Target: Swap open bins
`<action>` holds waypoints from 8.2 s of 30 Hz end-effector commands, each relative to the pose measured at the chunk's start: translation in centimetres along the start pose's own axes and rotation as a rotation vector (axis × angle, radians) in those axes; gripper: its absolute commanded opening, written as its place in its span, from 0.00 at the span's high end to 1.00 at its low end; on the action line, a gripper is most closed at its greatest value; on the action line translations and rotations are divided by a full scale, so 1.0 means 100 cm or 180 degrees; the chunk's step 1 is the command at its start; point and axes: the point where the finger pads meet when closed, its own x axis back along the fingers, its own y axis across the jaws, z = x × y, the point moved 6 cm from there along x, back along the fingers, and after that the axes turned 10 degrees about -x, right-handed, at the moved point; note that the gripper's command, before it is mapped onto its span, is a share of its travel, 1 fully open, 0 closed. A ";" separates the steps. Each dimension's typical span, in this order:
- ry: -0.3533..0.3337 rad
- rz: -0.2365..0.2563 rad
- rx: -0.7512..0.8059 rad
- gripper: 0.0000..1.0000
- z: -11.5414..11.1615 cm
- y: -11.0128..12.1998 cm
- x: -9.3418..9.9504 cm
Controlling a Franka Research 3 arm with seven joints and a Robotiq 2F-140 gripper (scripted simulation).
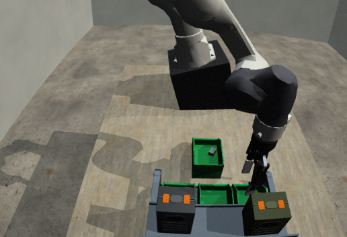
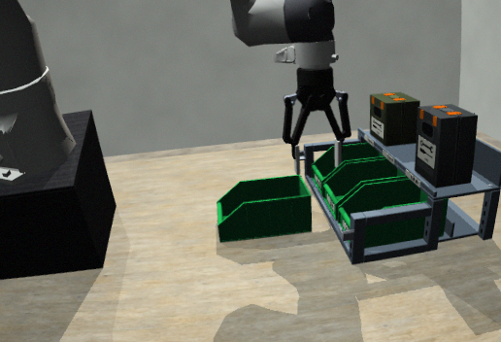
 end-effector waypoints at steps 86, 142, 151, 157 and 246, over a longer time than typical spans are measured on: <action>0.0008 -0.0012 -0.0009 1.00 0.001 0.001 -0.009; 0.0008 -0.0012 -0.0009 1.00 0.001 0.001 0.009; 0.0008 -0.0012 -0.0009 1.00 0.001 0.001 0.009; 0.0008 -0.0012 -0.0009 1.00 0.001 0.001 0.010; 0.0008 -0.0012 -0.0009 1.00 -0.022 -0.131 0.009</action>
